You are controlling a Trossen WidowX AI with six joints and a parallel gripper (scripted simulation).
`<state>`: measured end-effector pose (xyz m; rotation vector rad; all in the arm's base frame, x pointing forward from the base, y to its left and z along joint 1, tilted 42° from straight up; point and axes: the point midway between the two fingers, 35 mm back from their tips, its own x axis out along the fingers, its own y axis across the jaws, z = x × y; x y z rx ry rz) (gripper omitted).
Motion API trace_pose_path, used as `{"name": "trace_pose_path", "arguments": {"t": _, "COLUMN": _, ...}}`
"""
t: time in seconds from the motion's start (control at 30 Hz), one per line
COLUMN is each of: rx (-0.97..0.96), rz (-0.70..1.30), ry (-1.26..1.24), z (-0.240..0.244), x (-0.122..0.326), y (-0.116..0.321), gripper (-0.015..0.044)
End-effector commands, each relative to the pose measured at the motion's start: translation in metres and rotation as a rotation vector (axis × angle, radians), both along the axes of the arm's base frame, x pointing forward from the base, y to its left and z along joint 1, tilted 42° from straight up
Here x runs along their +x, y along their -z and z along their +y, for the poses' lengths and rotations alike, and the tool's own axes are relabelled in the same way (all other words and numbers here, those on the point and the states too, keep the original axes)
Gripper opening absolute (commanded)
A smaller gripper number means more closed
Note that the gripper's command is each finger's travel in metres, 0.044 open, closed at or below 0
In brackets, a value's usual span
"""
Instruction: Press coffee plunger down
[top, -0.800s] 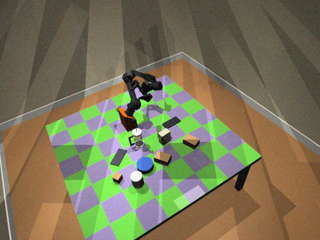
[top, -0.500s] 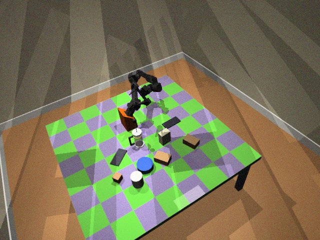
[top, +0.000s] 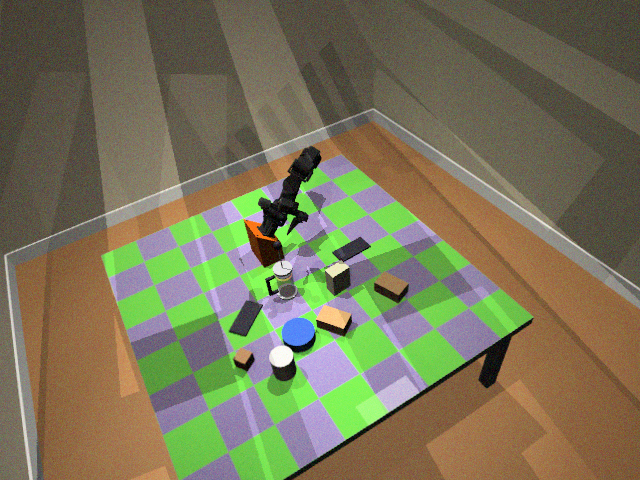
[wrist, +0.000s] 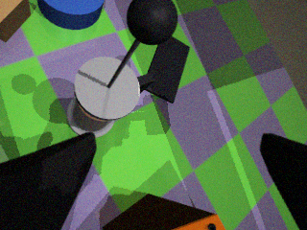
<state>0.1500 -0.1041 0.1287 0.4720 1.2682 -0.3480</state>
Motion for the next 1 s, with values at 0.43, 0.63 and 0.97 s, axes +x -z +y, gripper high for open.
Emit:
{"name": "trace_pose_path", "arguments": {"t": 0.43, "rx": 0.275, "rz": -0.783, "ry": 0.010, "z": -0.078, "x": 0.018, "y": -0.027, "gripper": 0.0440}}
{"name": "trace_pose_path", "arguments": {"t": 0.63, "rx": 0.274, "rz": -0.782, "ry": 0.010, "z": -0.055, "x": 0.019, "y": 0.000, "gripper": 0.0440}}
{"name": "trace_pose_path", "arguments": {"t": 0.97, "rx": 0.274, "rz": -0.780, "ry": 0.010, "z": -0.038, "x": 0.022, "y": 0.019, "gripper": 0.0440}}
